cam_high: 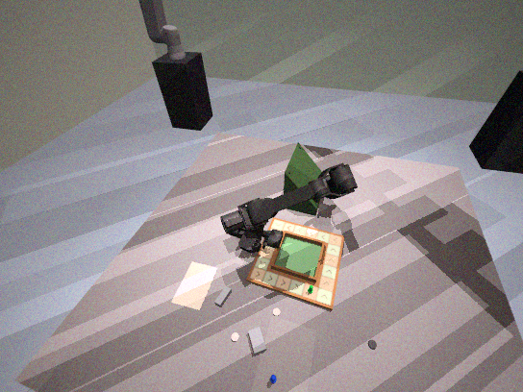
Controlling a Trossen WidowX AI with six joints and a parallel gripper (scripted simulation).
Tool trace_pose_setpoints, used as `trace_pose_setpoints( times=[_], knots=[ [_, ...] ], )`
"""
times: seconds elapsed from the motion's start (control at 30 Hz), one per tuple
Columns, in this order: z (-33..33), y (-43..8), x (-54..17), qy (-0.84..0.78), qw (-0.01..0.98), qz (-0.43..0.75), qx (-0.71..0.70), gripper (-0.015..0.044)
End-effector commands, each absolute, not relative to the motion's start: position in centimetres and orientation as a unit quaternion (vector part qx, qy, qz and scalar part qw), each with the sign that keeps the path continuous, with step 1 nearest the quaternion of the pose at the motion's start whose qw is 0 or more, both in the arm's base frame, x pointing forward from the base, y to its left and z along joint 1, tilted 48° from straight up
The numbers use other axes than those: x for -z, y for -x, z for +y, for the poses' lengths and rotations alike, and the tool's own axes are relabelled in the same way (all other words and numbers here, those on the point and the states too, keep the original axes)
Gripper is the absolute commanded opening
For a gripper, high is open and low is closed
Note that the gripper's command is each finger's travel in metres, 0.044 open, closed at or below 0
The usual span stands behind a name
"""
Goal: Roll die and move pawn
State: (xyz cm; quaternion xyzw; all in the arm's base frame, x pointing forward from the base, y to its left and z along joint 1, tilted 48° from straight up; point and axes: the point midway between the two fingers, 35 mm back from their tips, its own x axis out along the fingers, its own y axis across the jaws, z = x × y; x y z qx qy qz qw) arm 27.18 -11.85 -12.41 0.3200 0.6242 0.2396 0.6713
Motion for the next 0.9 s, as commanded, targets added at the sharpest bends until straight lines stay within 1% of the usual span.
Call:
trace_pose_setpoints(
  times=[0.0, 0.07, 0.2, 0.6, 0.7, 0.73, 0.87],
  knots=[
    [-11.5, -27.2, 12.7, -0.324, 0.671, 0.622, -0.238, 0.0275],
    [-11.4, -27.2, 12.8, -0.324, 0.671, 0.622, -0.238, 0.0275],
    [-11.4, -27.2, 12.8, -0.324, 0.671, 0.622, -0.238, 0.0170],
    [-11.4, -27.2, 12.8, -0.324, 0.671, 0.622, -0.238, 0.0090],
    [-11.8, -27.2, 12.5, -0.324, 0.671, 0.623, -0.238, 0.0011],
    [-12.2, -27.2, 12.2, -0.324, 0.672, 0.623, -0.238, 0.0000],
    [-14.4, -27.0, 10.6, -0.323, 0.672, 0.623, -0.236, 0.0000]
  ],
)
